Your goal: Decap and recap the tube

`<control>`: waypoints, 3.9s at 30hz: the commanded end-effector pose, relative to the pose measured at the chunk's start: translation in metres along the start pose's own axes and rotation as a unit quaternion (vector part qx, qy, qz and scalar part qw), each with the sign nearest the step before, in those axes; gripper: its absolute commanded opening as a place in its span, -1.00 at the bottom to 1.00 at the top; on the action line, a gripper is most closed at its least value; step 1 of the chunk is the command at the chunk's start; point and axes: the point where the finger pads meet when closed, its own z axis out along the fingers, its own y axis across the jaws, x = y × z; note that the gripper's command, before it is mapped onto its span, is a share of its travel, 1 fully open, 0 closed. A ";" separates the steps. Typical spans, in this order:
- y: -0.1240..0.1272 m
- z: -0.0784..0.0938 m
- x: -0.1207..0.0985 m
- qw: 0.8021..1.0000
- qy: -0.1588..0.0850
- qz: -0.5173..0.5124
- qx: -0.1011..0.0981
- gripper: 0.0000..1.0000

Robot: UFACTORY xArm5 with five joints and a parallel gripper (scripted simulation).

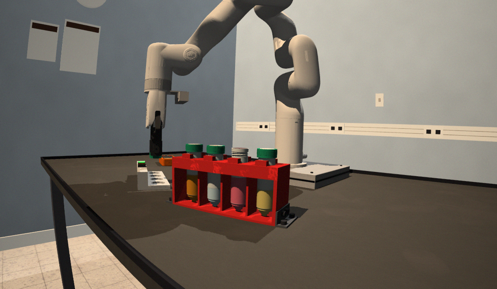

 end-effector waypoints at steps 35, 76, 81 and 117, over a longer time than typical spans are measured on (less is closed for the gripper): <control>0.108 -0.077 0.044 0.988 0.000 0.156 -0.001 -1.00; 0.305 -0.072 0.124 0.988 0.001 0.156 -0.002 -1.00; 0.305 -0.057 0.124 0.988 0.001 0.156 -0.002 -1.00; 0.305 -0.044 0.124 0.988 0.001 0.156 -0.002 -1.00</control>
